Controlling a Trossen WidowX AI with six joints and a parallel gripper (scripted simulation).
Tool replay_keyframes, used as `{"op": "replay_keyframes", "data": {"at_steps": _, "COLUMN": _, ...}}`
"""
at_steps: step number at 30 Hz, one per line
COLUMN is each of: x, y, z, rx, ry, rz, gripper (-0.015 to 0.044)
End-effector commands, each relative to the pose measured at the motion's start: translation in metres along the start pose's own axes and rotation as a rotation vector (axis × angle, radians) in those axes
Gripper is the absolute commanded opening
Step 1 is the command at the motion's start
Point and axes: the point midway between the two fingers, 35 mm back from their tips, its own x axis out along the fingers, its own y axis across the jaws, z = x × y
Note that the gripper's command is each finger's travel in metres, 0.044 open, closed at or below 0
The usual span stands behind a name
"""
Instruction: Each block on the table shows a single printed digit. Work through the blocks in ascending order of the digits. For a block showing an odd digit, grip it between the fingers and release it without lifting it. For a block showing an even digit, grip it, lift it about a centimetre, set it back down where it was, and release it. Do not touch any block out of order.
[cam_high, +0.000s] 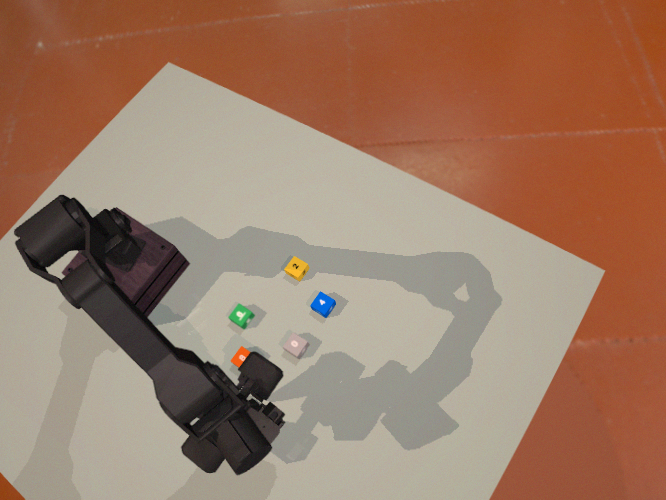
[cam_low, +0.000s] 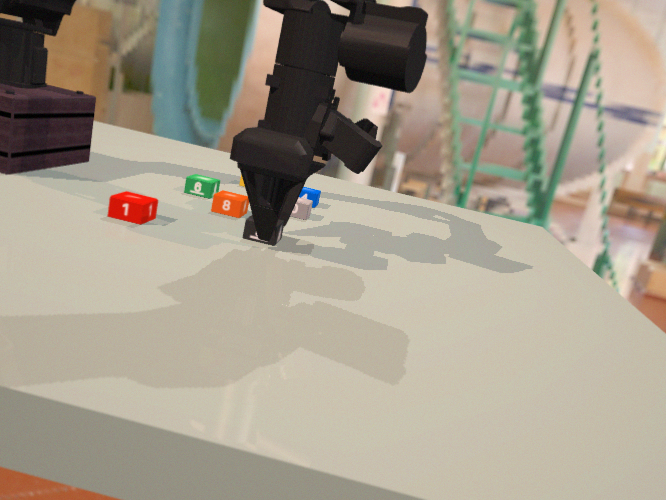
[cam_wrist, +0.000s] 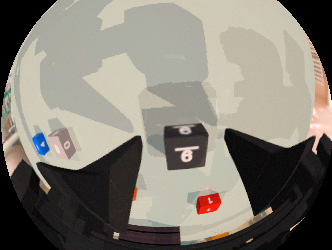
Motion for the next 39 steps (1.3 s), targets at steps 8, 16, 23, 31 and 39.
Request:
{"op": "replay_keyframes", "data": {"at_steps": 8, "x": -0.036, "y": 0.000, "z": 0.001, "rx": -0.005, "ry": -0.002, "rz": 0.000, "gripper": 0.0400}}
{"op": "replay_keyframes", "data": {"at_steps": 16, "x": -0.051, "y": 0.065, "z": 0.004, "rx": -0.005, "ry": -0.002, "rz": 0.007, "gripper": 0.0400}}
{"op": "replay_keyframes", "data": {"at_steps": 23, "x": -0.082, "y": 0.186, "z": -0.023, "rx": -0.005, "ry": 0.000, "rz": 0.018, "gripper": 0.0400}}
{"op": "replay_keyframes", "data": {"at_steps": 31, "x": -0.114, "y": 0.293, "z": -0.101, "rx": -0.005, "ry": 0.006, "rz": 0.024, "gripper": 0.0400}}
{"op": "replay_keyframes", "data": {"at_steps": 39, "x": -0.120, "y": 0.308, "z": -0.119, "rx": -0.005, "ry": 0.007, "rz": 0.025, "gripper": 0.0400}}
